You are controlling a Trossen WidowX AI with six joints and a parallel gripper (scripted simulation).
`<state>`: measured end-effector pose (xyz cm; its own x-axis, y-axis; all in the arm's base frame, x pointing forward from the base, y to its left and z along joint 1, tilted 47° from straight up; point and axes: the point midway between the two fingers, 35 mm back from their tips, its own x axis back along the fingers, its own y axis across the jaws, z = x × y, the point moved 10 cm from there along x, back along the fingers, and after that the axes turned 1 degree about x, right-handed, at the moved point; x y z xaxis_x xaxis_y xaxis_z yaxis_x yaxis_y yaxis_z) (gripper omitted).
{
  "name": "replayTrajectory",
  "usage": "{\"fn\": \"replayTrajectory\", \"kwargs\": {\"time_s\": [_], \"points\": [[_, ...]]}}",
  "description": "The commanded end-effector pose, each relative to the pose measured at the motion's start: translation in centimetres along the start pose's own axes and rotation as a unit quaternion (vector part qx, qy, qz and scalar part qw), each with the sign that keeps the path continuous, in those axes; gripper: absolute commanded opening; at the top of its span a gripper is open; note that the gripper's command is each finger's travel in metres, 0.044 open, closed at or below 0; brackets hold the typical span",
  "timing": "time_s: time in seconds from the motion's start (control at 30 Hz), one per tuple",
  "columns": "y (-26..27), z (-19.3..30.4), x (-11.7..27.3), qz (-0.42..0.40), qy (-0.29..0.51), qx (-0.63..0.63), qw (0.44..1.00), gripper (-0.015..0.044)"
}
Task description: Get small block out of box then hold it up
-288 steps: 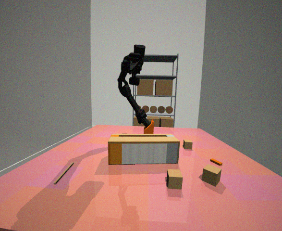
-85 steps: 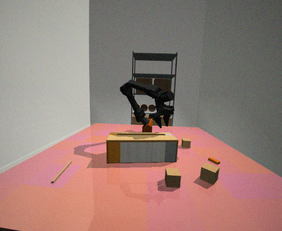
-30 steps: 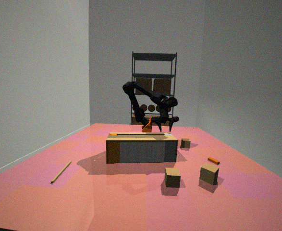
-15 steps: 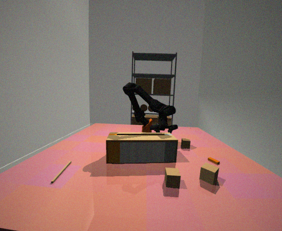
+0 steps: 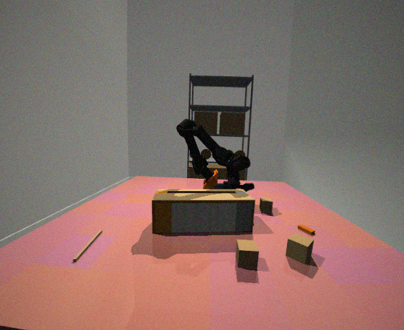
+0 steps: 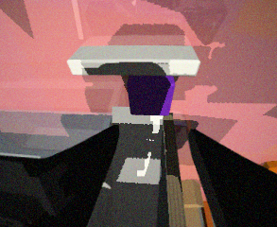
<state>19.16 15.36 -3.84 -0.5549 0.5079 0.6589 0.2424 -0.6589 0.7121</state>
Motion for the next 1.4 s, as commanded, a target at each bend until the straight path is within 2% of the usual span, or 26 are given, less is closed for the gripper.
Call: {"fn": "replayTrajectory", "kwargs": {"time_s": [0.0,0.6,0.83,0.93,1.03,1.37], "points": [[0.1,-0.7,-0.8,-0.004,-0.006,0.006,1.0,0.0285],[0.4,-2.1,-3.0,-0.006,-0.005,0.007,1.0,0.0285],[0.4,-2.1,-3.0,-0.006,-0.005,0.007,1.0,0.0101],[0.4,-2.1,-3.0,-0.006,-0.005,0.007,1.0,0.0081],[0.3,-1.7,-2.3,0.001,0.004,-0.01,1.0,0.0002],[0.2,0.2,1.4,0.0,-0.001,-0.002,1.0,0.0]]}}
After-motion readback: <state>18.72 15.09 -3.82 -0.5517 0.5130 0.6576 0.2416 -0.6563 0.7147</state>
